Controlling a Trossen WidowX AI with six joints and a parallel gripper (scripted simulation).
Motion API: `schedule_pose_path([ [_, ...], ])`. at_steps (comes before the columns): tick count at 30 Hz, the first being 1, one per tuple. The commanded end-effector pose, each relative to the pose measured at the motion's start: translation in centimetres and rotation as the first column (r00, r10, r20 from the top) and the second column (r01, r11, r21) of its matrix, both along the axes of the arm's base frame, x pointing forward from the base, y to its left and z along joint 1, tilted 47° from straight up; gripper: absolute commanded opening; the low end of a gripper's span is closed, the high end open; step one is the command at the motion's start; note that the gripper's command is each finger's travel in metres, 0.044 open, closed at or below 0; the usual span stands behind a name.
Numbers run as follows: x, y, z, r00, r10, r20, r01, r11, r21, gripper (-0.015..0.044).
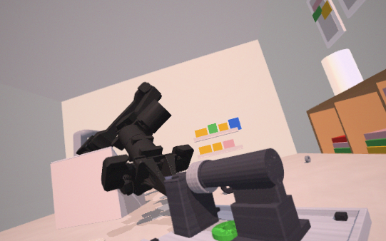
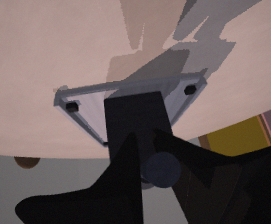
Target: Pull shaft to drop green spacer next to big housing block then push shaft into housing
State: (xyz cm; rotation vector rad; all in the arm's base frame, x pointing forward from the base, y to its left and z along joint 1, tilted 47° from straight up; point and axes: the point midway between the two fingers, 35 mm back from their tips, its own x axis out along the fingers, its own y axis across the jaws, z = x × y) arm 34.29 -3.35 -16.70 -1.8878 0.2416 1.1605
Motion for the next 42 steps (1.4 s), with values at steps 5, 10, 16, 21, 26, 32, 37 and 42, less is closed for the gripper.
schedule_pose_path([
  [5,0.2,-0.1,-0.2,1.0,0.003,0.0,-0.003,1.0,-0.003,0.0],
  [10,0.3,-0.2,-0.3,1.0,0.003,0.0,-0.003,1.0,-0.003,0.0],
  [16,0.5,-0.2,-0.4,1.0,0.003,0.0,-0.003,1.0,-0.003,0.0],
  [21,0.6,-0.3,-0.4,1.0,0.003,0.0,-0.003,1.0,-0.003,0.0],
  [26,0.7,-0.3,-0.5,1.0,0.003,0.0,-0.003,1.0,-0.003,0.0],
  [32,0.9,-0.4,-0.6,1.0,0.003,0.0,-0.003,1.0,-0.003,0.0],
  [37,1.0,-0.5,-0.6,1.0,0.003,0.0,-0.003,1.0,-0.003,0.0],
  [42,1.1,-0.5,-0.7,1.0,0.003,0.0,-0.003,1.0,-0.003,0.0],
])
